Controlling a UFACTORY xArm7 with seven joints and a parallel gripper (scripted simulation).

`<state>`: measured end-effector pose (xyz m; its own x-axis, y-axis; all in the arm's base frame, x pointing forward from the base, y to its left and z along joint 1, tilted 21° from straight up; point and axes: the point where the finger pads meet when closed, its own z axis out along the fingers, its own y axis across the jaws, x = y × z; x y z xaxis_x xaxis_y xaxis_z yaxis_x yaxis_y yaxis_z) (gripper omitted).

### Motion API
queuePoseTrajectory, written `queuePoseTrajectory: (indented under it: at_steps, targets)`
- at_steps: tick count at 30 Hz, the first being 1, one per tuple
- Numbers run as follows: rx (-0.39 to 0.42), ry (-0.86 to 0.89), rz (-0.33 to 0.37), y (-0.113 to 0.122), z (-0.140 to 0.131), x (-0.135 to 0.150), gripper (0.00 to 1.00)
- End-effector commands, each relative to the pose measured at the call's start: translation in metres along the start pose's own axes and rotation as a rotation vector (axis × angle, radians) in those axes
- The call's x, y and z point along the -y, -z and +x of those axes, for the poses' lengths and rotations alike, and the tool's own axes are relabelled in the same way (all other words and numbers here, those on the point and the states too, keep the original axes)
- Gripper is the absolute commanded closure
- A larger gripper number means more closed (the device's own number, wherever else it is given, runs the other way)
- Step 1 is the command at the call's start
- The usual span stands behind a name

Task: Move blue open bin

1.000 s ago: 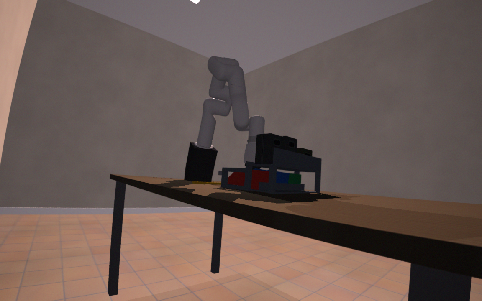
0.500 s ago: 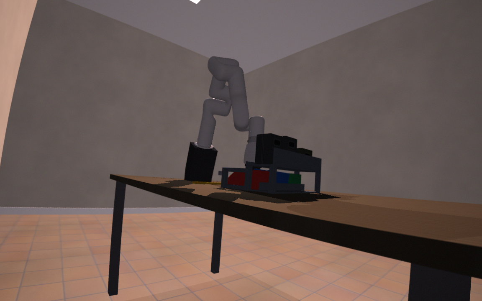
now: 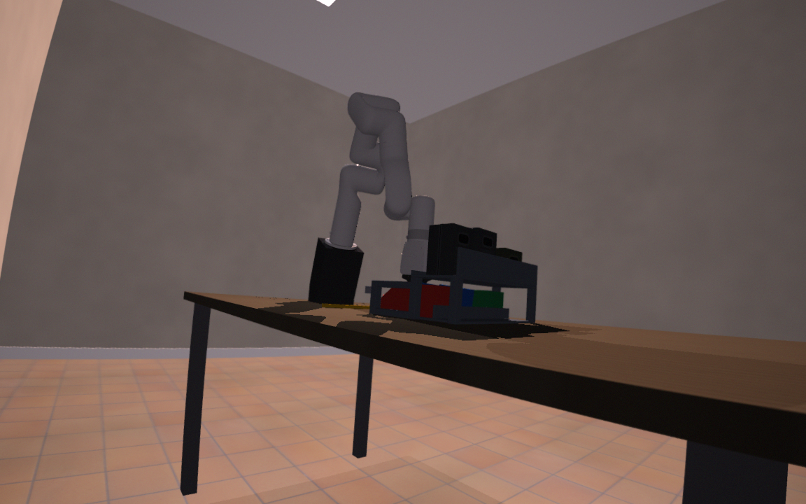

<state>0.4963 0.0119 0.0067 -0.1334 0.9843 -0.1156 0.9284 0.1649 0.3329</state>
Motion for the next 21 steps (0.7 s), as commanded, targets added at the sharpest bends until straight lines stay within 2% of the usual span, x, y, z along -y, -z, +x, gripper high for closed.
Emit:
queuePoseTrajectory:
  at_steps: [1, 7, 12, 21]
  targets:
    - [0.003, 0.001, -0.01, 0.001, 0.0, -0.002, 1.0]
    - [0.003, 0.001, -0.01, 0.001, 0.0, -0.002, 1.0]
    - [0.003, 0.0, -0.01, 0.001, 0.0, 0.028, 1.0]
    - [0.003, 0.0, -0.01, 0.001, 0.0, 0.028, 1.0]
